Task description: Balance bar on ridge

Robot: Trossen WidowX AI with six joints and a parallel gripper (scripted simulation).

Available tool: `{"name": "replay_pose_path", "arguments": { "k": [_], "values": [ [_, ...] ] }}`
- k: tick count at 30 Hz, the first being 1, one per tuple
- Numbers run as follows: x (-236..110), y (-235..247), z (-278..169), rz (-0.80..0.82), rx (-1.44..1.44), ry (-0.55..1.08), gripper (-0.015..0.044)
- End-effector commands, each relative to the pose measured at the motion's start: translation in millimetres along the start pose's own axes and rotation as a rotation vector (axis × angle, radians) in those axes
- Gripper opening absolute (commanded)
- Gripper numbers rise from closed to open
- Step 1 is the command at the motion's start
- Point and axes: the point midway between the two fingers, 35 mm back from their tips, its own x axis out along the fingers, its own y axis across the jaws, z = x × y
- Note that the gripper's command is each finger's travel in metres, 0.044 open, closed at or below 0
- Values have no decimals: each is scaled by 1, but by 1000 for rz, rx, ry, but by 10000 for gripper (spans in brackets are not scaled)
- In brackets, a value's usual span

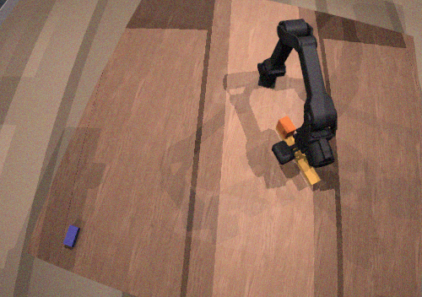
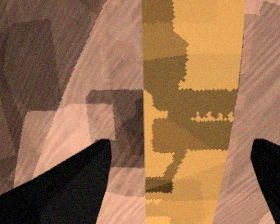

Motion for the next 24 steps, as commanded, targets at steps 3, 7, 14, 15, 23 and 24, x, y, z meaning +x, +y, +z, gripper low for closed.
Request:
{"name": "replay_pose_path", "arguments": {
  "k": [3, 7, 14, 15, 23, 24],
  "values": [
    [0, 0, 0, -1, 0, 0, 440],
    [-16, -1, 2, -1, 0, -3, 440],
    [-93, 0, 0, -4, 0, -12, 440],
    [-98, 0, -1, -4, 0, -13, 440],
    [-100, 0, -1, -4, 0, -13, 440],
    [-100, 0, -1, -4, 0, -13, 440]
  ]
}}
